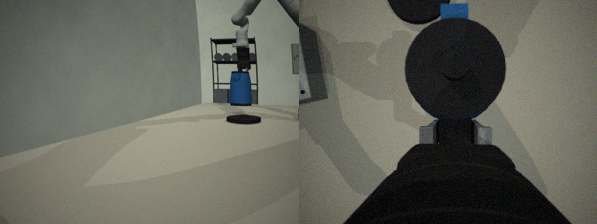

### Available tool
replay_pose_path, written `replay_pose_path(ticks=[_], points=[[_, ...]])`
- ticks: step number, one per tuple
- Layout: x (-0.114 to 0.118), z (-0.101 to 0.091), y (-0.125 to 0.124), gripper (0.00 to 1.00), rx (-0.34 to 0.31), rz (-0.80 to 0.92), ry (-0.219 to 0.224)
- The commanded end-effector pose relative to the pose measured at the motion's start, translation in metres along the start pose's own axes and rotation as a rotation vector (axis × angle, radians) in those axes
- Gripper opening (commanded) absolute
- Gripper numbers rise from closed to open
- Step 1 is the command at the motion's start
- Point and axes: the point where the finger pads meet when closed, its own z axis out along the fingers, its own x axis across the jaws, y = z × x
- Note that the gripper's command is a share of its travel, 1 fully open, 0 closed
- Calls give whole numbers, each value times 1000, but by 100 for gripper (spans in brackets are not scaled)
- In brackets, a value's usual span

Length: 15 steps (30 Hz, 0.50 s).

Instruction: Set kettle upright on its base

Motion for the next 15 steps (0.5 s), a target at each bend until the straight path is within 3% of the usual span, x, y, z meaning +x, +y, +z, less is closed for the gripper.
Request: replay_pose_path(ticks=[1, 15], points=[[-2, -2, -6, 0, -9, 2, 5], [-14, -2, -40, 0, -8, 2, 5]])
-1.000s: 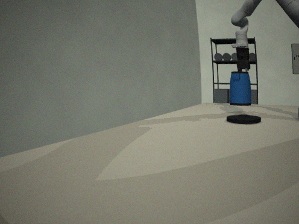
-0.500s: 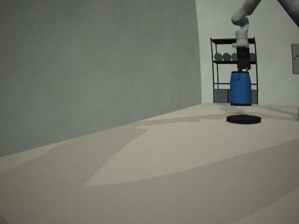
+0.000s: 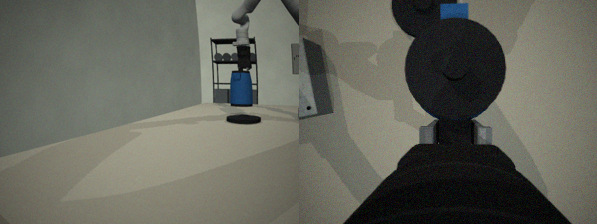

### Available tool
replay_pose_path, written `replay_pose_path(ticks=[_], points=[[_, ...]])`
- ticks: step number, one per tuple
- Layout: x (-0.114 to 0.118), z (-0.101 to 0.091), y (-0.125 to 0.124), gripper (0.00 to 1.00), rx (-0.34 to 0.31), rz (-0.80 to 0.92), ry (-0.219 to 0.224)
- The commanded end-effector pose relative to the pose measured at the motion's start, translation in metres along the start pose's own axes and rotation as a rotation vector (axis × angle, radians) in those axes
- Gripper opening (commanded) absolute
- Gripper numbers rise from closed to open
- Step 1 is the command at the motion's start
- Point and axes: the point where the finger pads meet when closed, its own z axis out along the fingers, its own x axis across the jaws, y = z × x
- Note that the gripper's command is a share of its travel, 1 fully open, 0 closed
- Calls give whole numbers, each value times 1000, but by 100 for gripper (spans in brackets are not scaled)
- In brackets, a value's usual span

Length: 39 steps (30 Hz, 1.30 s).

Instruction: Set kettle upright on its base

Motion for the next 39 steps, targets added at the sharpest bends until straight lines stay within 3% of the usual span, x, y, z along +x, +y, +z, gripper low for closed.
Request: replay_pose_path(ticks=[1, 39], points=[[-2, -2, -9, 0, -9, 0, 7], [-43, -3, -121, 0, -7, -1, 8]])
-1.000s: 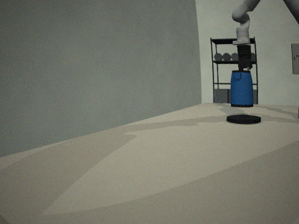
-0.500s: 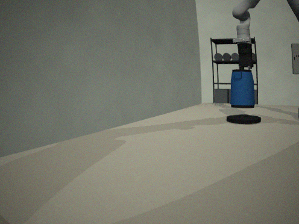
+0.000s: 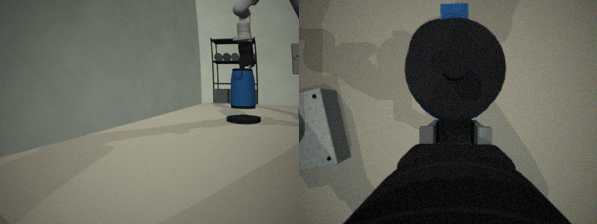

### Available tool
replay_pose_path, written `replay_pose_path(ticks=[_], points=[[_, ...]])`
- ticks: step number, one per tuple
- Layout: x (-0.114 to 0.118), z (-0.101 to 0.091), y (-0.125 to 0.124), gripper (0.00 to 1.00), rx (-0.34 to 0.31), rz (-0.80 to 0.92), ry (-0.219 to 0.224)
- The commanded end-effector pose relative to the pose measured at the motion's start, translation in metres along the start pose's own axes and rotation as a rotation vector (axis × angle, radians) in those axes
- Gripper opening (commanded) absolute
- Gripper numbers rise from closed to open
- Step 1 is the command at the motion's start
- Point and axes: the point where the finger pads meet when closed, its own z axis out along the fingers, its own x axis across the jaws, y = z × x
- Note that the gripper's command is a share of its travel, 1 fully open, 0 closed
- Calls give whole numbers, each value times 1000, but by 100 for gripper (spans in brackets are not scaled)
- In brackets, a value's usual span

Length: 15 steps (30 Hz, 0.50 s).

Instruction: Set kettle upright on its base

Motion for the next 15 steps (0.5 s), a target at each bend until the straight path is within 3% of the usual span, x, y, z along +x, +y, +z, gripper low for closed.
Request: replay_pose_path(ticks=[1, 15], points=[[-3, -1, -14, 0, -3, -12, 7], [-15, -2, -45, 0, -3, -12, 8]])
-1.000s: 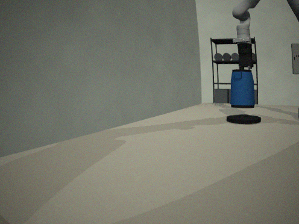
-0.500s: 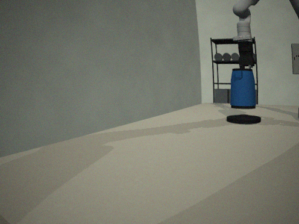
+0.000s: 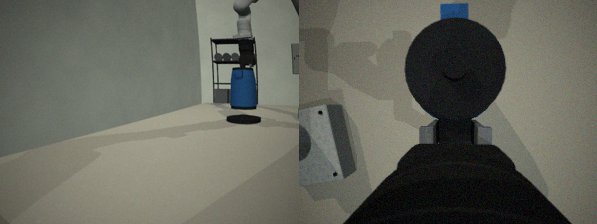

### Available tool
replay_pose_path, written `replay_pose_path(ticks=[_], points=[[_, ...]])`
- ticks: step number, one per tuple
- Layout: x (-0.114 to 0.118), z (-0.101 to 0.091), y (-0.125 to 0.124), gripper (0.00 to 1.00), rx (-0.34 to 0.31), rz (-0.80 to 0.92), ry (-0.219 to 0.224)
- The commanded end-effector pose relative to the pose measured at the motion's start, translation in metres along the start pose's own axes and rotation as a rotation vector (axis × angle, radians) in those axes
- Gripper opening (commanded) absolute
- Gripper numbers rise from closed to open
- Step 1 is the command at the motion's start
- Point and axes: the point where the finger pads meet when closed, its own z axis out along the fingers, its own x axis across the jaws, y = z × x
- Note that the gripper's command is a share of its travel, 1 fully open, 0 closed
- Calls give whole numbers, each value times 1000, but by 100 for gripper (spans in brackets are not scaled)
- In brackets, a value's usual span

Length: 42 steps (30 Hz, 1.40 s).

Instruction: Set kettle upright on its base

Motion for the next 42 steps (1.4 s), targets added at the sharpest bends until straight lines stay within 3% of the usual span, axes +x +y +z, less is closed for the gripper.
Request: replay_pose_path(ticks=[1, 22, 42], points=[[-3, -1, -10, 0, -3, -10, 7], [-13, -2, -41, 0, -2, -10, 9], [-15, -2, -48, 0, -2, -10, 10]])
